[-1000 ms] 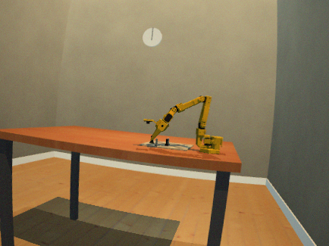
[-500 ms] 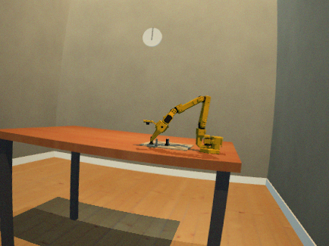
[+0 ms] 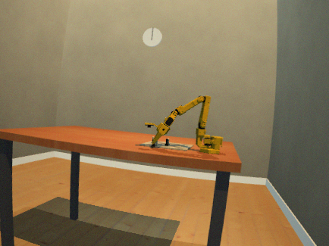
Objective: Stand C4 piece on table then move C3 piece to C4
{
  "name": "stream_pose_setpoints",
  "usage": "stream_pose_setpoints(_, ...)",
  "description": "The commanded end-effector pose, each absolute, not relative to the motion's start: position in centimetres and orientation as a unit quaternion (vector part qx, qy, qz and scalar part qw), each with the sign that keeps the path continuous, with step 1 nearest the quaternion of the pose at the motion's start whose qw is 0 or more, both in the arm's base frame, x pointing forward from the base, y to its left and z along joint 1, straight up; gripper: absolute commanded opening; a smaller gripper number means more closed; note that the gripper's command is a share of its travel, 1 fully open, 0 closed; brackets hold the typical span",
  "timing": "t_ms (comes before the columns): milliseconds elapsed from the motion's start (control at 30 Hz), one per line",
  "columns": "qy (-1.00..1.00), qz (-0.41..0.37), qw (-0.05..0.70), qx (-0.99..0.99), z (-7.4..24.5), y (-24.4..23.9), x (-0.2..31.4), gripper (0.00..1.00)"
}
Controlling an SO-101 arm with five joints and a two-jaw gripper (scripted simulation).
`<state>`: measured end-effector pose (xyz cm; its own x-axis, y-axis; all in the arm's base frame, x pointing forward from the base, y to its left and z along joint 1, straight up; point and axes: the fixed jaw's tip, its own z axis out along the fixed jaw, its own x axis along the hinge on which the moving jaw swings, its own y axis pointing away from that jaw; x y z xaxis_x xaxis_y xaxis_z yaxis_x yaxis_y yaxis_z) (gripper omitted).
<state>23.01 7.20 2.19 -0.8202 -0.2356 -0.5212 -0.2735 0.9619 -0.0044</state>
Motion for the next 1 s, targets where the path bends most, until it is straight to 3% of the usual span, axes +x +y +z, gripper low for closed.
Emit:
stream_pose_setpoints(0, 0.953, 0.037, 0.268, -0.138, 2.1, 7.4, 22.8, 0.0)
stream_pose_setpoints(967, 0.953, 0.037, 0.269, -0.138, 3.2, 7.5, 23.5, 0.0)
